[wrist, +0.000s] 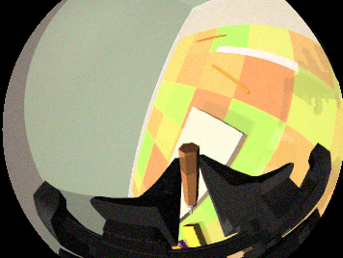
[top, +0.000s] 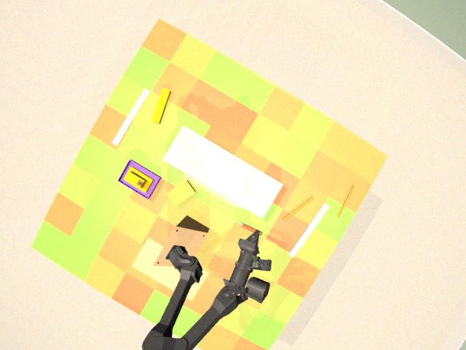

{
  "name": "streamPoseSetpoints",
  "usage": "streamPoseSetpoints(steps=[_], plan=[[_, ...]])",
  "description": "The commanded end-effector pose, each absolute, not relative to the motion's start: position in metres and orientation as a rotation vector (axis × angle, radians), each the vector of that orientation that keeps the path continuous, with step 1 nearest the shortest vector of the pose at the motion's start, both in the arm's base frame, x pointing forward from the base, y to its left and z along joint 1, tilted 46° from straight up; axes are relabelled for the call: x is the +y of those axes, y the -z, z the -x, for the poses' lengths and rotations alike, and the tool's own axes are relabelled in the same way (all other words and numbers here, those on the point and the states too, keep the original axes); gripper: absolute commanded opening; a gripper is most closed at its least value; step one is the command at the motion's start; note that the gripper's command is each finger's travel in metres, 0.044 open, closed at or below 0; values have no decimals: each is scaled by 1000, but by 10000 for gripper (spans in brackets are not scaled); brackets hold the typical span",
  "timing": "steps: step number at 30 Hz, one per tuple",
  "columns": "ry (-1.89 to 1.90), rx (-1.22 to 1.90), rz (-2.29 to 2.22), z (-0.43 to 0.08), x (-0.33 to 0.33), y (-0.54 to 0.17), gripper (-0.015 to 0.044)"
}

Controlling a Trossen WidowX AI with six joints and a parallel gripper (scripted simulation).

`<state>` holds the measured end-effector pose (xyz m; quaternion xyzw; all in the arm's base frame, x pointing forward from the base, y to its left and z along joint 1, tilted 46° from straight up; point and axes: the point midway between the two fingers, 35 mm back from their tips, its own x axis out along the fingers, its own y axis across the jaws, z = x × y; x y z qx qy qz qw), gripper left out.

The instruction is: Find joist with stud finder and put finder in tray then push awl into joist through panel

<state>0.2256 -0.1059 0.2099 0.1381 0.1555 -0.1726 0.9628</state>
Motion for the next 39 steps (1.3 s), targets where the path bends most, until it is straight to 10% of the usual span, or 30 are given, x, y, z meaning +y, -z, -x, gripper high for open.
streamPoseSetpoints(steps=[1,39], plan=[[278,287,-143,-227,-99,-216,0],[-154,248,579,-263,-62,-222,0]])
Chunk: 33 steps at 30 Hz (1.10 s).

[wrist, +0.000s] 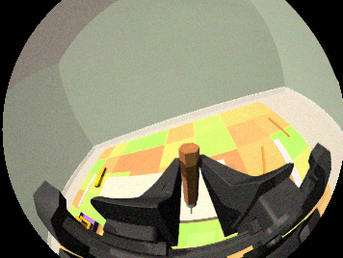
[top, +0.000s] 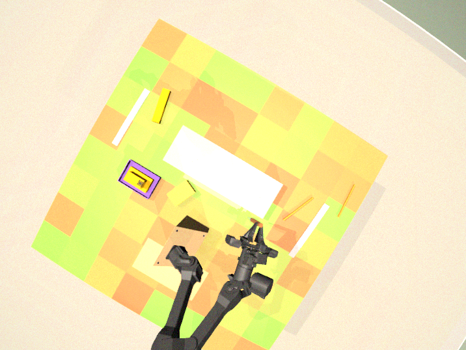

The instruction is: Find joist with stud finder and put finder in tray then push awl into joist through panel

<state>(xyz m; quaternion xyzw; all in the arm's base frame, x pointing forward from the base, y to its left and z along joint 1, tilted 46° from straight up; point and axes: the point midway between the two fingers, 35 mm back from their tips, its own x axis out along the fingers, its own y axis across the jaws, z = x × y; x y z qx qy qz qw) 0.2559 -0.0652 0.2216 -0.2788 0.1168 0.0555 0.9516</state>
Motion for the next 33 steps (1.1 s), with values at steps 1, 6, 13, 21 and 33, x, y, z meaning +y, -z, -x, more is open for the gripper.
streamPoseSetpoints(steps=[1,6,13,21,33], plan=[[-168,255,580,-265,-60,-221,0],[-190,293,543,-273,-59,-215,0],[-248,355,509,-286,-54,-203,0],[-366,422,516,-305,-40,-185,0],[-550,500,557,-330,-17,-158,0]])
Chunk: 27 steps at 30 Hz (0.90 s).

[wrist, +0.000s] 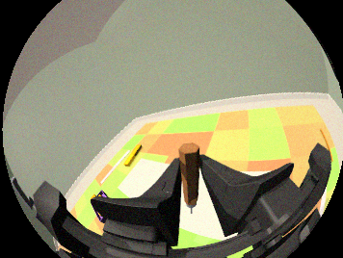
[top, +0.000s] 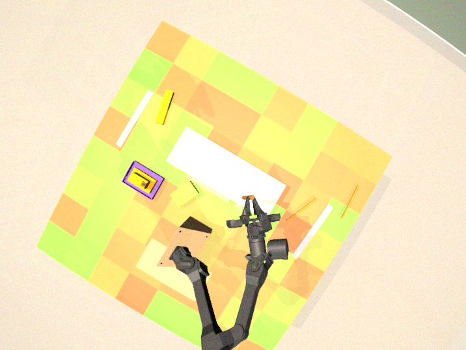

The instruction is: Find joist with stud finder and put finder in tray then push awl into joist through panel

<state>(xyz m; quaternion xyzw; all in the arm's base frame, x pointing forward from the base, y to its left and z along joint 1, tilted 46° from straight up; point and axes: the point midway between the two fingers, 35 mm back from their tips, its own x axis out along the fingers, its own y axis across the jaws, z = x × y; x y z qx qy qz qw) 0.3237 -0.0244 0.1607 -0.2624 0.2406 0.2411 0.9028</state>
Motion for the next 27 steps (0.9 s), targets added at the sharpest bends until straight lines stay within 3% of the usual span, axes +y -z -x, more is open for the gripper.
streamPoseSetpoints(steps=[1,27], plan=[[-565,507,561,-332,-15,-155,0],[-978,644,640,-369,54,-72,0]])
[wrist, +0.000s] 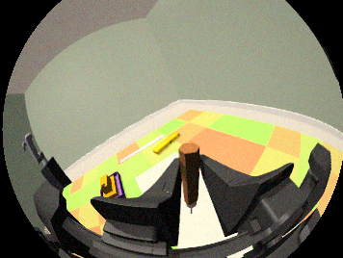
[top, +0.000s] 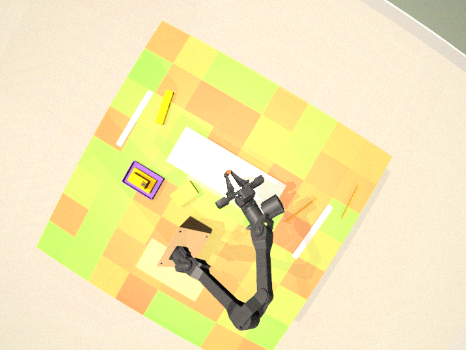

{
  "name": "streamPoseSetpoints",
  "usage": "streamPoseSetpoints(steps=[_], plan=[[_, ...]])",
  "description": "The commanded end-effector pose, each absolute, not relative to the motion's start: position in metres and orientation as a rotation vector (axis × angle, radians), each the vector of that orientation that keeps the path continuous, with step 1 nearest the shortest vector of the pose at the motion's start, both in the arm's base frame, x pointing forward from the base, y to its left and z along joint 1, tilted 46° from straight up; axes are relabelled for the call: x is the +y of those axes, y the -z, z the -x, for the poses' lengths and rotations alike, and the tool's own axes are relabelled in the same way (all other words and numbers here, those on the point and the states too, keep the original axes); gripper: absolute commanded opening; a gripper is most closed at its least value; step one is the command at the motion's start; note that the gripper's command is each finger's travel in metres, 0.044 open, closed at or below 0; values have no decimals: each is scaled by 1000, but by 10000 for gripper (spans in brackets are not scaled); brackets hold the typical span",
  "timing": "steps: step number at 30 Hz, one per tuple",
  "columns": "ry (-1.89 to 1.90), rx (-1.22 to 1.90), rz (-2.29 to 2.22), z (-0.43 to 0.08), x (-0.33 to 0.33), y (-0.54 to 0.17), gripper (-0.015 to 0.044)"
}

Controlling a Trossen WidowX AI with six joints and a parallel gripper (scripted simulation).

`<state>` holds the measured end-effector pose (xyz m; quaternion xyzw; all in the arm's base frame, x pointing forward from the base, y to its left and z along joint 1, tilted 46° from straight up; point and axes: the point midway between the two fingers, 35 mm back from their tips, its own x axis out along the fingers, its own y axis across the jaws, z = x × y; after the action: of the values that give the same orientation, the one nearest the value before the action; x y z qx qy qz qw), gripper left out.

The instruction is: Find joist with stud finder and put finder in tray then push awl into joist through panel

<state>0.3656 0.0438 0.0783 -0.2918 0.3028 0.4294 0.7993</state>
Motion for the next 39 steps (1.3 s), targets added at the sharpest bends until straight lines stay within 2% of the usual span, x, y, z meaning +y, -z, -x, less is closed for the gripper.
streamPoseSetpoints(steps=[1,28,39], plan=[[-996,646,644,-370,57,-68,0],[-1474,680,736,-364,133,35,0],[-1486,678,738,-363,135,38,0]])
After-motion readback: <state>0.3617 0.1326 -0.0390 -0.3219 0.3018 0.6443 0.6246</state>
